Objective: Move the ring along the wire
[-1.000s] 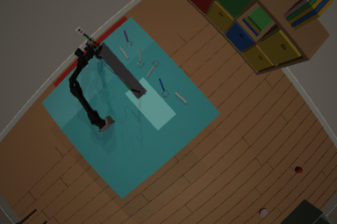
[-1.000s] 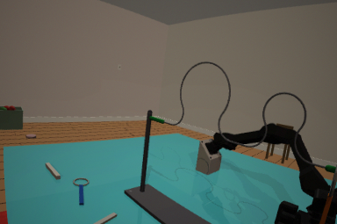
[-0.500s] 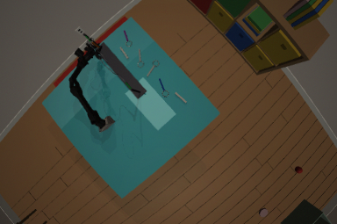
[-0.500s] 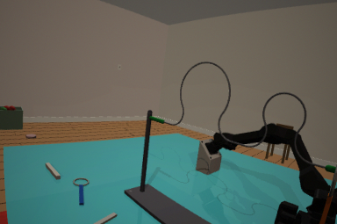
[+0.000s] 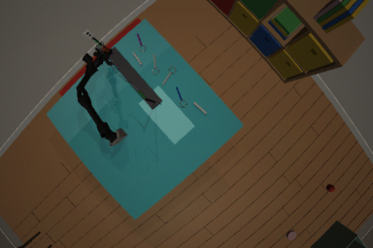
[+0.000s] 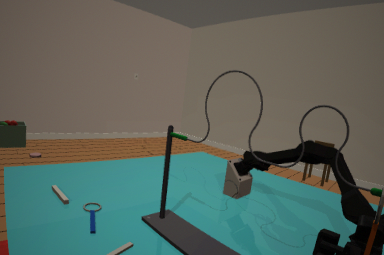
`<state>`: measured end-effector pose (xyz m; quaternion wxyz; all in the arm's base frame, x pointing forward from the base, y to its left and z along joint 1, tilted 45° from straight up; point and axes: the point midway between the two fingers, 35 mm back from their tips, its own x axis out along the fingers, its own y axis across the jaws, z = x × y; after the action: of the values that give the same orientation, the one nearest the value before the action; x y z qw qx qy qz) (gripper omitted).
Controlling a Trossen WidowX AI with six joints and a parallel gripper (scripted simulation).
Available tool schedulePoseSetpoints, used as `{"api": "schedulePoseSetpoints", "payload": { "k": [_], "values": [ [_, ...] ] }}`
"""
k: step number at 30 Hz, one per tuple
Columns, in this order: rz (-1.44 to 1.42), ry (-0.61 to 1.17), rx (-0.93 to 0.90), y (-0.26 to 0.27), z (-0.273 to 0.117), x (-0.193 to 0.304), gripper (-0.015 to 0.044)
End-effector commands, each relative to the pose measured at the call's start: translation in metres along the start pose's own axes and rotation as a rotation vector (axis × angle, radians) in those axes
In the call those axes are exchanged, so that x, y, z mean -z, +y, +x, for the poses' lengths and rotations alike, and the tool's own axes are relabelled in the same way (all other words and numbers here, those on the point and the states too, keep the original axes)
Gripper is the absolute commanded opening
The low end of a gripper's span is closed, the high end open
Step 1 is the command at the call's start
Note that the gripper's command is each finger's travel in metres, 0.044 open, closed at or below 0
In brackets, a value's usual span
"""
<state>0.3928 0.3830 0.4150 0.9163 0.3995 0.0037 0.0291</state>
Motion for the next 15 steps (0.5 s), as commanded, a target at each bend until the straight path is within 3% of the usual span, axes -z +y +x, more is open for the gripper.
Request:
{"api": "schedulePoseSetpoints", "payload": {
  "k": [1, 15],
  "values": [
    [0.002, 0.000, 0.000, 0.000, 0.000, -0.001, -0.0150],
    [-0.003, 0.000, -0.001, -0.001, 0.000, -0.019, -0.0150]
  ]
}}
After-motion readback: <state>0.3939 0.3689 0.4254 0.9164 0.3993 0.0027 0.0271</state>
